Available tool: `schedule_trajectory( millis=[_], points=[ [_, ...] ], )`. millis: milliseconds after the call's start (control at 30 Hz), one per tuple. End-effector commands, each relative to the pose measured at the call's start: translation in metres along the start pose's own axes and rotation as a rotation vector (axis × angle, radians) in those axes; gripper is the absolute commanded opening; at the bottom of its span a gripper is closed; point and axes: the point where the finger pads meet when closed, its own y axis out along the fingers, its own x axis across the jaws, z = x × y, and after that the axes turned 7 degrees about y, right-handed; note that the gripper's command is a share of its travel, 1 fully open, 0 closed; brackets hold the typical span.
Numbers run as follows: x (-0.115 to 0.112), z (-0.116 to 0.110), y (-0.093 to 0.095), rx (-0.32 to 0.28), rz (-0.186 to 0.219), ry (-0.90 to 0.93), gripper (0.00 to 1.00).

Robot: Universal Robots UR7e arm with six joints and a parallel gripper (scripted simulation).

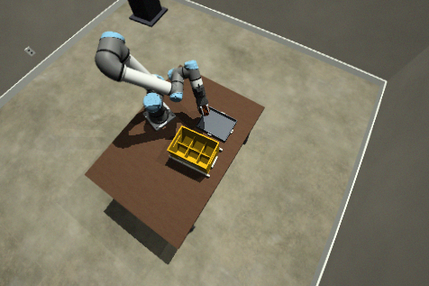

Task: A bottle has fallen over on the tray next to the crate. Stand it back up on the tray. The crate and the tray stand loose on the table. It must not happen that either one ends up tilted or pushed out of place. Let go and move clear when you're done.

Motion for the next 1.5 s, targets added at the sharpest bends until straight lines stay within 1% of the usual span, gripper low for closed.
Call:
schedule_trajectory(
  millis=[0,567,933,1433,1467],
  points=[
    [0.0004,-0.001,0.0007,0.0,-0.001,-0.002,0.0],
    [0.0005,-0.0012,0.0008,0.001,-0.002,-0.002,0.0],
    [0.0006,-0.0023,0.0018,0.025,0.0,-0.005,0.0],
    [0.0004,-0.0027,0.0021,0.125,0.012,-0.006,0.0],
    [0.0004,-0.0027,0.0021,0.125,0.012,-0.006,0.0]
  ],
)
